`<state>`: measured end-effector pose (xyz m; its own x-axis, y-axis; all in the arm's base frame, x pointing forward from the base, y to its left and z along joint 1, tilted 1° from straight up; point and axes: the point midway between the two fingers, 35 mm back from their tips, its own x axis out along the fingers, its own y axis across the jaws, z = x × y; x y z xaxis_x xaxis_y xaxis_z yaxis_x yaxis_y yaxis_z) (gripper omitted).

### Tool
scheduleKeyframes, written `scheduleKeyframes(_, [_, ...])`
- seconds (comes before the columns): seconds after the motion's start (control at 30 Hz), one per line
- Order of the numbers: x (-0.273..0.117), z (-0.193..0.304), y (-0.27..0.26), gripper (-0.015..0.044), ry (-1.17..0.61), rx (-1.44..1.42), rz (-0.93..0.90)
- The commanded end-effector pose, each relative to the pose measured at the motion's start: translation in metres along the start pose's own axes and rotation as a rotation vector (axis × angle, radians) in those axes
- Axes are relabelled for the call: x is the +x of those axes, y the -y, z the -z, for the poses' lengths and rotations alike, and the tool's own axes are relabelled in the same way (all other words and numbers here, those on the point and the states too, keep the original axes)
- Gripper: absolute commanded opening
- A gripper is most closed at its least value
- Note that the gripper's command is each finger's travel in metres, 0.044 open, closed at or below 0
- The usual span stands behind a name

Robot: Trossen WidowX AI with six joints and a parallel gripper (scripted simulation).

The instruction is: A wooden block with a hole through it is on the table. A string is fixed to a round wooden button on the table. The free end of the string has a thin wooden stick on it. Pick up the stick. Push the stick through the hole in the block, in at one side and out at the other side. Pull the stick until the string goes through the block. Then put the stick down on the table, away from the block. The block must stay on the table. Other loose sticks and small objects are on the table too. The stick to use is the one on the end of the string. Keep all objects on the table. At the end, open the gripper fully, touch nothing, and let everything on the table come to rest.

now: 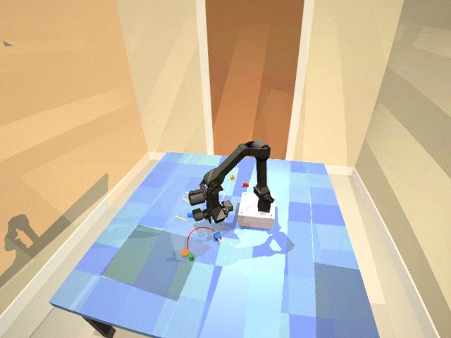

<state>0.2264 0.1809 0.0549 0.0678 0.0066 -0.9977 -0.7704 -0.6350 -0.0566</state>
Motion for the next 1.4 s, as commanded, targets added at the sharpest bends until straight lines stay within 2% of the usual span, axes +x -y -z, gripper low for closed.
scheduleKeyframes(0.0, [0.002, -0.002, 0.0, 0.0122, 0.001, 0.121, -0.003])
scheduleKeyframes(0.73, [0.002, -0.039, -0.003, 0.0122, -0.005, 2.152, -0.036])
scheduleKeyframes(1.23, [0.002, -0.056, -0.007, 0.0122, -0.04, 3.1, -0.052])
scheduleKeyframes(1.37, [0.002, -0.056, -0.007, 0.0122, -0.042, 3.136, -0.053])
